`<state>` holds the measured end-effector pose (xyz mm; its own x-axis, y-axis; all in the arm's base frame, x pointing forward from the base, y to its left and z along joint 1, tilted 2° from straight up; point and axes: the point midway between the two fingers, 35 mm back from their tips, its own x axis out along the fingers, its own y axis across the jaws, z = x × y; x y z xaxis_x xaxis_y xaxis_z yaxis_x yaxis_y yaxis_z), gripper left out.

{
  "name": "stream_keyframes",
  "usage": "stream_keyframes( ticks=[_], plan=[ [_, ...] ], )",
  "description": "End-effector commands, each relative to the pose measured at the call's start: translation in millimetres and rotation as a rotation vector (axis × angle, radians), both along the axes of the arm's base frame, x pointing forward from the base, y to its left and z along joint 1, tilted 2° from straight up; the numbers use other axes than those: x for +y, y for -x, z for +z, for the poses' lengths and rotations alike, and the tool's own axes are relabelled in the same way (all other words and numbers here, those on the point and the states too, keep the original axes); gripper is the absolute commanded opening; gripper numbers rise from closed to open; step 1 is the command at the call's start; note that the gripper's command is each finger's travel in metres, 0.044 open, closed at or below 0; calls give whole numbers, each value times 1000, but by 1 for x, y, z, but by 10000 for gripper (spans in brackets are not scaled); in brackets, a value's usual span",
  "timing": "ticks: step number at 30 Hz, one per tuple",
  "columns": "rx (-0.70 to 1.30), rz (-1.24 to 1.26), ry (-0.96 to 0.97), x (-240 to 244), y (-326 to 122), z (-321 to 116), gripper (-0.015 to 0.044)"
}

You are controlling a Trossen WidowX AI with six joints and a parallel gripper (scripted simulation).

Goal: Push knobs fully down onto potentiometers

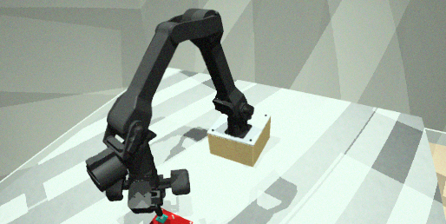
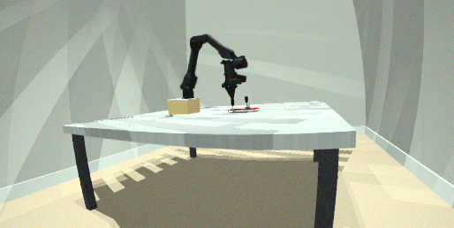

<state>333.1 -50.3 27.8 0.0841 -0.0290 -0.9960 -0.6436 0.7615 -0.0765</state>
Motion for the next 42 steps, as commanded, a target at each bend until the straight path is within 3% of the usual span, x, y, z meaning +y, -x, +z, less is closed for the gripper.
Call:
stream_keyframes(
  ticks=[1, 42],
  plan=[
    [22, -1, -6, 0, -3, -22, 0],
    [22, -1, -6, 0, -3, -29, 0]
  ],
)
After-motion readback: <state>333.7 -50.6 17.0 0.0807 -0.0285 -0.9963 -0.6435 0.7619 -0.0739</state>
